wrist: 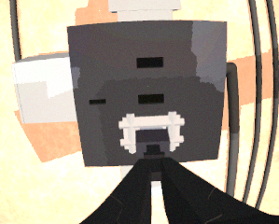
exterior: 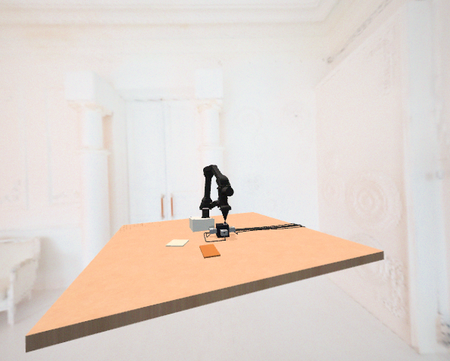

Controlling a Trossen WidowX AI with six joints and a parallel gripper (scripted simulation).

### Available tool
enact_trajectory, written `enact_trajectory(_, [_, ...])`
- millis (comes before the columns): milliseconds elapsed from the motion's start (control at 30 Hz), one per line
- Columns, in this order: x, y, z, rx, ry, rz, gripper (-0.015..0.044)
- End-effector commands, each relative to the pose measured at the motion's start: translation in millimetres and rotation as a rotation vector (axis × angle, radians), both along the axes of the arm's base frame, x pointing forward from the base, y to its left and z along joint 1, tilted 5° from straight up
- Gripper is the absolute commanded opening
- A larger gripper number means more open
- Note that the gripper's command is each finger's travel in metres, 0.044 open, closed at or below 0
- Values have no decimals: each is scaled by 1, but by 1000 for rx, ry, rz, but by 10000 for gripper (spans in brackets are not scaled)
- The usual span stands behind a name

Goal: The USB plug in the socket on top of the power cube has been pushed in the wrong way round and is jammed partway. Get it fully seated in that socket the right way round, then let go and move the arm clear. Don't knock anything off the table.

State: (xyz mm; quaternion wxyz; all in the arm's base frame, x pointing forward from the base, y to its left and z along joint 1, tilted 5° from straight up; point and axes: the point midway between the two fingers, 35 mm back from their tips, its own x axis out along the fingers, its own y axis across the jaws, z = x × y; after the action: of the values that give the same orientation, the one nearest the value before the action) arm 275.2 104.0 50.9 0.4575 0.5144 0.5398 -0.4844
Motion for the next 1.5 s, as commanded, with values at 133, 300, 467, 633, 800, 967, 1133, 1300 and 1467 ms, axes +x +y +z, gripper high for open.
enact_trajectory(133, [0,0,-2,2,3,-1,0])
enact_trajectory(300, [0,0,-2,2,3,-1,0])
enact_trajectory(467, [0,0,-2,2,3,-1,0])
enact_trajectory(633, [0,0,-2,2,3,-1,0])
enact_trajectory(800, [0,0,-2,2,3,-1,0])
enact_trajectory(967, [0,0,0,1,0,0,95])
enact_trajectory(1133, [0,0,0,1,0,0,95])
enact_trajectory(1300, [0,0,0,1,0,0,95])
enact_trajectory(1467, [0,0,0,1,0,0,95])
